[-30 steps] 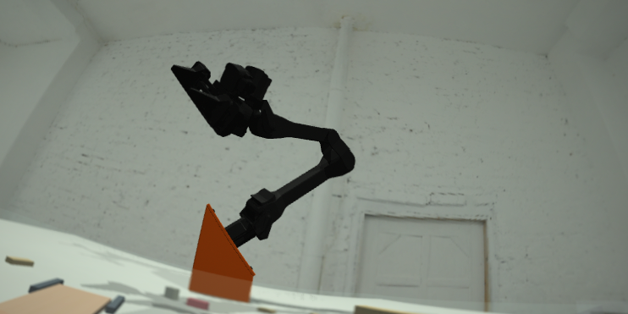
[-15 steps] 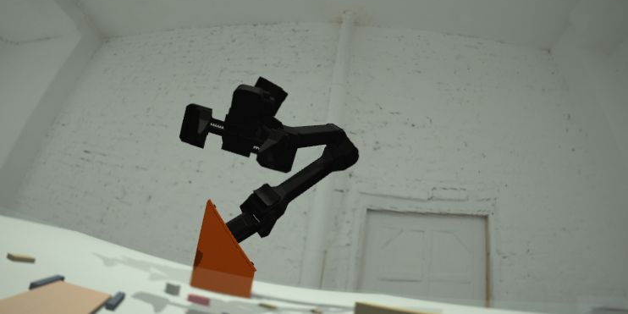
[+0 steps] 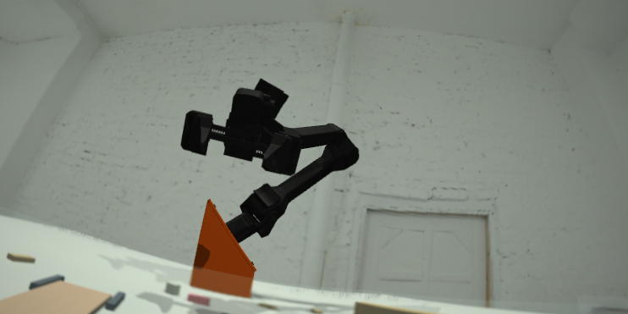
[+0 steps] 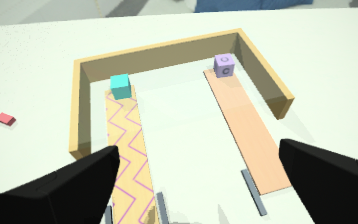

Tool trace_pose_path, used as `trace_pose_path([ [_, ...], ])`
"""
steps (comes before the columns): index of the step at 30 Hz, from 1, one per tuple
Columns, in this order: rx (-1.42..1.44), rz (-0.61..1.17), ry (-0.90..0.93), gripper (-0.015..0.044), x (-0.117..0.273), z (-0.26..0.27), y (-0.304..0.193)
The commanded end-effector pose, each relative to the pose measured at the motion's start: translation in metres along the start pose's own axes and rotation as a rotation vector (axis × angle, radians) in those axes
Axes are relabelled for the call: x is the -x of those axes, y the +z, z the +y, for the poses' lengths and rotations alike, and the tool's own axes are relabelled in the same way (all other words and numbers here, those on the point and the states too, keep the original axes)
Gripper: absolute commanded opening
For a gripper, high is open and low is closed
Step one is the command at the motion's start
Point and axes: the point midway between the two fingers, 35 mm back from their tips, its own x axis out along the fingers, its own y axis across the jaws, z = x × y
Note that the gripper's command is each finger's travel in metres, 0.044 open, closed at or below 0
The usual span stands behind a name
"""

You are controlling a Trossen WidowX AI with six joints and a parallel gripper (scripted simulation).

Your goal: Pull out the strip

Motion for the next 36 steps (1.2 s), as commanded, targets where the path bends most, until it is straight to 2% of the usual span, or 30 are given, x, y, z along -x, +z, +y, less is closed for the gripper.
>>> trace_pose_path([
  [1, -0.005, 0.003, 0.006, 0.04, 0.0, 0.001, -0.001],
  [6, -0.005, 0.003, 0.006, 0.04, 0.0, 0.001, -0.001],
  [9, 0.004, 0.043, -0.007, 0.0321, -0.009, -0.006, 0.003],
  [21, 0.093, 0.406, -0.054, 0.0006, -0.08, -0.062, 0.015],
  [36, 0.197, 0.856, 0.065, 0.0, -0.139, -0.105, -0.019],
])
